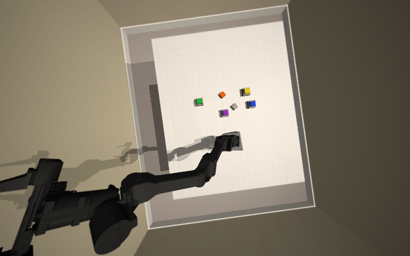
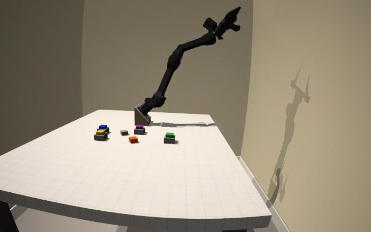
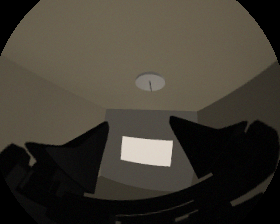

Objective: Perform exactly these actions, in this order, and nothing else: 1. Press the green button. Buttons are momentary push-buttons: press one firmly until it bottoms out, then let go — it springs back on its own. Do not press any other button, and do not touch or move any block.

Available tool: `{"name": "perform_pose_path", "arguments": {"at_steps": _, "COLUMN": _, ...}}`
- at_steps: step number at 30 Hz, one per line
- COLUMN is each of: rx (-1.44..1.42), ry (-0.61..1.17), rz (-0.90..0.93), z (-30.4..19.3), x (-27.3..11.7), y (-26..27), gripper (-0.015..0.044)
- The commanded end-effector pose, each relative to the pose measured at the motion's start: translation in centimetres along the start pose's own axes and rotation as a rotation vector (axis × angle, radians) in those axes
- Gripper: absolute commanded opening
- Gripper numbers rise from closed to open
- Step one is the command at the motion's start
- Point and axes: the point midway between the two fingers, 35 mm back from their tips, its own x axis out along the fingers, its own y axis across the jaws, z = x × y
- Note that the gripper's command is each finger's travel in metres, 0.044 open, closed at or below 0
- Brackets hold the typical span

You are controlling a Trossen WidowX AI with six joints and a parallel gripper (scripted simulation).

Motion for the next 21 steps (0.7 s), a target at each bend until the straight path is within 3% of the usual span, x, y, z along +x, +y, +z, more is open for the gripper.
{"name": "perform_pose_path", "arguments": {"at_steps": 1, "rx": 0.002, "ry": 0.002, "rz": 0.002, "z": 0.1, "x": 0.0, "y": 0.0, "gripper": 0.04}}
{"name": "perform_pose_path", "arguments": {"at_steps": 3, "rx": 0.016, "ry": -0.016, "rz": 0.013, "z": 1.7, "x": -0.4, "y": 0.5, "gripper": 0.04}}
{"name": "perform_pose_path", "arguments": {"at_steps": 6, "rx": 0.028, "ry": -0.193, "rz": 0.042, "z": 8.2, "x": -1.1, "y": 2.8, "gripper": 0.04}}
{"name": "perform_pose_path", "arguments": {"at_steps": 12, "rx": 0.053, "ry": -0.377, "rz": 0.13, "z": 14.6, "x": -2.6, "y": 6.9, "gripper": 0.04}}
{"name": "perform_pose_path", "arguments": {"at_steps": 21, "rx": 0.144, "ry": -0.659, "rz": 0.482, "z": 23.5, "x": -8.2, "y": 18.7, "gripper": 0.04}}
